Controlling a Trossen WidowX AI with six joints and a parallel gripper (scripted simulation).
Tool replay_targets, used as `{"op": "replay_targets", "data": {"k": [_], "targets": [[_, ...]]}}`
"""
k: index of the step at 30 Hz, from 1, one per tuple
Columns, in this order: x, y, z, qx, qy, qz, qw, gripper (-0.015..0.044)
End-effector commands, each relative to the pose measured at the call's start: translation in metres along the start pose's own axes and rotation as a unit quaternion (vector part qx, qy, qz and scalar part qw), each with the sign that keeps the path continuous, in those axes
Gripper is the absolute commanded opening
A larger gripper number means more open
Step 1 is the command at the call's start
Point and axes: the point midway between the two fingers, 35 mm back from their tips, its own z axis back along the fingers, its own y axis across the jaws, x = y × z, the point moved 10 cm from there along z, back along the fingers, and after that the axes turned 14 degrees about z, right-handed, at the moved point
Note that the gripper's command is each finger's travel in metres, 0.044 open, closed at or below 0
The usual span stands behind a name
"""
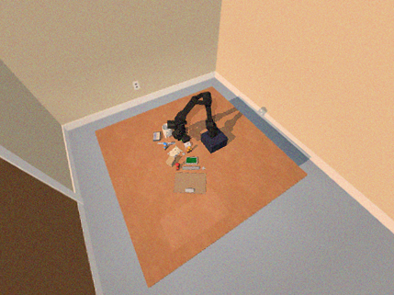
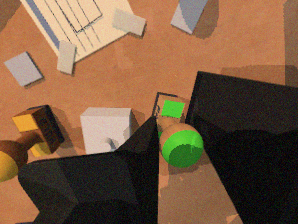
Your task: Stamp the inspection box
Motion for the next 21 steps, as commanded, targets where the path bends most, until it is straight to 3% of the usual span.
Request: {"op": "replay_targets", "data": {"k": [1, 21], "targets": [[0.0003, 0.0004, 0.0015, 0.0, 0.003, -0.001, 1.0, 0.0], [0.003, 0.0018, 0.0106, -0.009, 0.008, -0.001, 1.0, 0.0]]}}
